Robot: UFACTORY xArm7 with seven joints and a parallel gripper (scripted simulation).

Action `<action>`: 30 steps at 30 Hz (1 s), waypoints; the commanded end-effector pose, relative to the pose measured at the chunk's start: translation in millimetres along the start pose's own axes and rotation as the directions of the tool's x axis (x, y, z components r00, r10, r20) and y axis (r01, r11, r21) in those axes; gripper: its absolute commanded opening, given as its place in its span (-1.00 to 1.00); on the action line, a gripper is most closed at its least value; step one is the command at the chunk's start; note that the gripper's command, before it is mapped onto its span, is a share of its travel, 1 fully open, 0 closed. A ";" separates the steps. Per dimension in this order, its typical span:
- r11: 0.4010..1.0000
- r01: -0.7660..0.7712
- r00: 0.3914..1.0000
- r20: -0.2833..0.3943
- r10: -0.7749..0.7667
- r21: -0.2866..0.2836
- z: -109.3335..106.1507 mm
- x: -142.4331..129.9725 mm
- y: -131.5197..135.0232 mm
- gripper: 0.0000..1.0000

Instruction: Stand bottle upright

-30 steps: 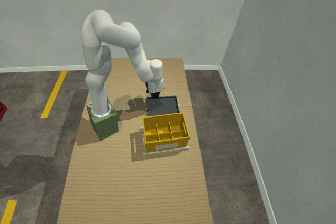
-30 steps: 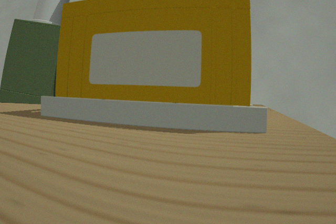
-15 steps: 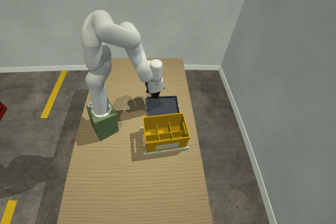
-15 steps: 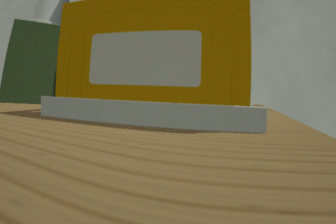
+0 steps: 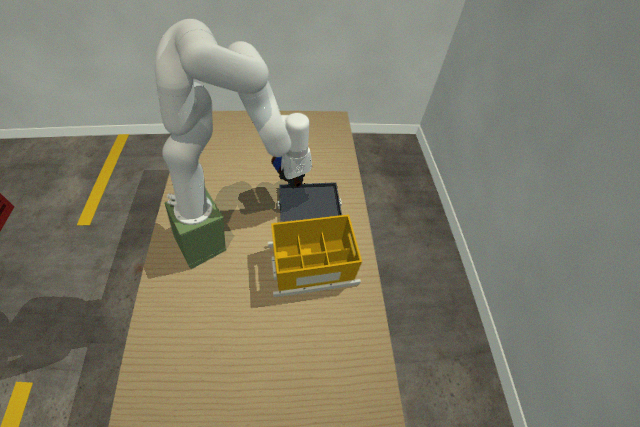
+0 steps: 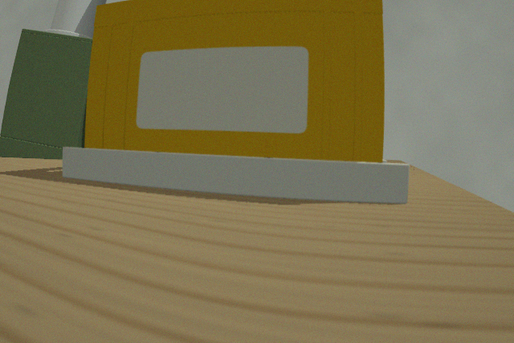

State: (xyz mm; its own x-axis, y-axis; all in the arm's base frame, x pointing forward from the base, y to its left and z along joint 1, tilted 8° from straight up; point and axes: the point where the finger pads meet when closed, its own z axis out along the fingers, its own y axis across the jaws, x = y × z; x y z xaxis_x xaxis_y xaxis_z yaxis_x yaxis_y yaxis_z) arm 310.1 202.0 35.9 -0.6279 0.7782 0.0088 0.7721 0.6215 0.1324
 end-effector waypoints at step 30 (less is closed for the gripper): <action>0.993 0.117 0.993 -0.003 -0.117 -0.005 -0.8 -0.3 1.3 -1.00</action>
State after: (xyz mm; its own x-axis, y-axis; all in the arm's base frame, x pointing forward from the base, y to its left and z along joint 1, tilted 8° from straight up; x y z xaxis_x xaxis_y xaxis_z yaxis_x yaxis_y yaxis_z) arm 310.1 202.0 36.0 -0.6967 0.7173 0.0002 0.7109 0.6904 0.1340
